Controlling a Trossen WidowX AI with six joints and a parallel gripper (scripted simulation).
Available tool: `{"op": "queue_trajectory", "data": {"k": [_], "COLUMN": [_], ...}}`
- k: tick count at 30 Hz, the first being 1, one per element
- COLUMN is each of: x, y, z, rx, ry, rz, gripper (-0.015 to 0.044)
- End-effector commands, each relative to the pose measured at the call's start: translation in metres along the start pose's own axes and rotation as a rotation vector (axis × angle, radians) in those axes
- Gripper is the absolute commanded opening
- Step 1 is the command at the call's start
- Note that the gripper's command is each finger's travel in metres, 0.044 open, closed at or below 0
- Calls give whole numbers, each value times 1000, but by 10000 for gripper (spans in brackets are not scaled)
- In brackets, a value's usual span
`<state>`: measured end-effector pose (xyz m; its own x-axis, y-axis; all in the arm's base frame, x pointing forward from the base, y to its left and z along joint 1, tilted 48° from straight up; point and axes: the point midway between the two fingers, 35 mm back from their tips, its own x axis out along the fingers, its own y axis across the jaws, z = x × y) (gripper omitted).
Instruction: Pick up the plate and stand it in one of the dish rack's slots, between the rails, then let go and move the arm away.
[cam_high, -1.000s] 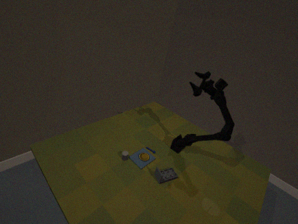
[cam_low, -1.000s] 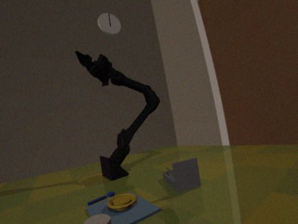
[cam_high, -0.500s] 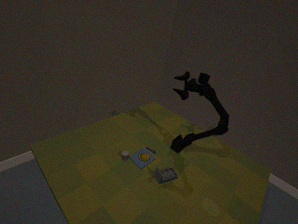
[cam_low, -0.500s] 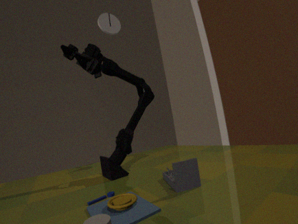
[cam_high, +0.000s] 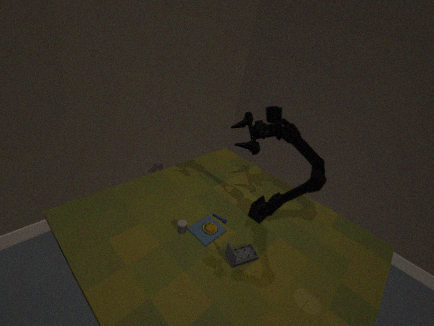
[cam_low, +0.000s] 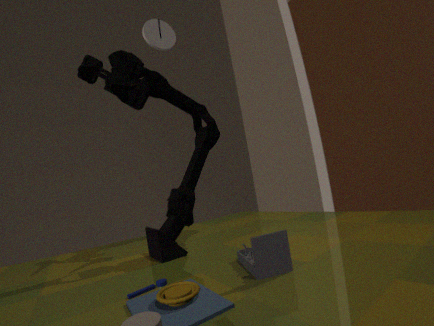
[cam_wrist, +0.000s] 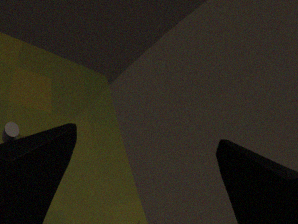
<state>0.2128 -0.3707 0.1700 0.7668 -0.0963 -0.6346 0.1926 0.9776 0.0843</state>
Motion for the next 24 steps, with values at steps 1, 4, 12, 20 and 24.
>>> {"op": "queue_trajectory", "data": {"k": [1,4,12,20,24], "x": [19,38,75,109,121], "y": [13,28,64,108,129], "z": [-1,-2,-8,-20,-27], "rx": [7,24,58,86,86], "ry": [47,89,201,352,436], "rz": [57,115,240,368,426], "gripper": [400,400,400,400,400]}}
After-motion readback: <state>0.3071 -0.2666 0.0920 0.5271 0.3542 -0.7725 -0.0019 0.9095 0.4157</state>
